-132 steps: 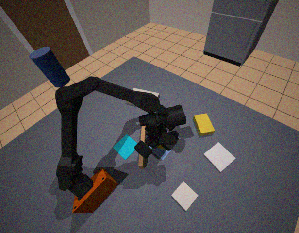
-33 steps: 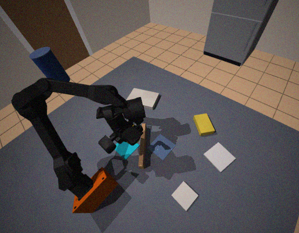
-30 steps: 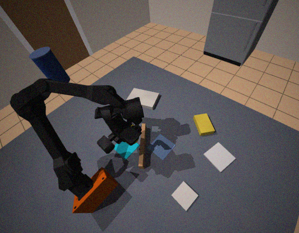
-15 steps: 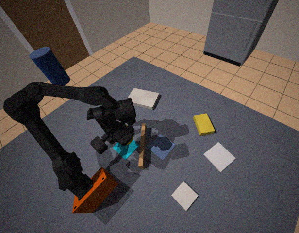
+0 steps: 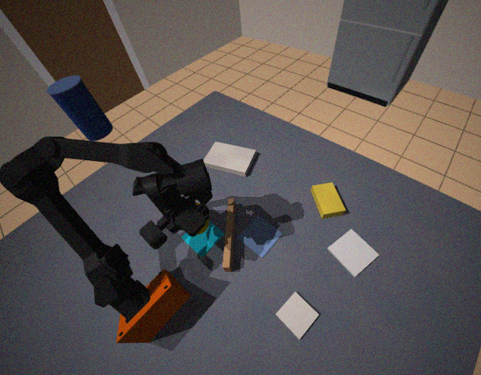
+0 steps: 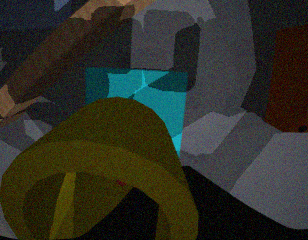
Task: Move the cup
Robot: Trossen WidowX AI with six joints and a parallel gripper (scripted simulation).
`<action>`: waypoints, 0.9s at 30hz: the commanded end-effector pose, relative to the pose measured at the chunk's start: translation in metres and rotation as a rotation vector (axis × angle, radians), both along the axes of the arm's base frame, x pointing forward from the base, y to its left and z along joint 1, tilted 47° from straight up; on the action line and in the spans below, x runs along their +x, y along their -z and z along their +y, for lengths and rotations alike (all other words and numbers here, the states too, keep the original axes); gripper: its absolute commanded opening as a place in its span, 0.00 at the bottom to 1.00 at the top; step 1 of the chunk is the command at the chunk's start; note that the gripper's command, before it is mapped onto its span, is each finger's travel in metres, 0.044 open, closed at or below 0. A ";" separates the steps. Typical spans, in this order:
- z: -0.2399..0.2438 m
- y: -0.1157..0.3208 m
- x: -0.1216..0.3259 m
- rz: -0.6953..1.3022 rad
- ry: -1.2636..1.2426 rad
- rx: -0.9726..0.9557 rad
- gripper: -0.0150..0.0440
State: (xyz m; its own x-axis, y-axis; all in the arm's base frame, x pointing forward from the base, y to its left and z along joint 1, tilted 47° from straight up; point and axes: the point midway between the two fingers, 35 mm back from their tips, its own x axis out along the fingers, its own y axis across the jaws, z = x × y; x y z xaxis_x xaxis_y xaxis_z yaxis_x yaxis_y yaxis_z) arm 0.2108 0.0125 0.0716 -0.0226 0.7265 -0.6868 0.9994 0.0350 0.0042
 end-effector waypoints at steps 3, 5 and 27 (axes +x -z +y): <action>0.006 0.005 -0.002 0.008 0.002 0.006 0.25; 0.008 0.007 -0.002 0.008 0.002 0.006 0.25; 0.029 0.025 -0.003 0.007 0.003 0.006 0.25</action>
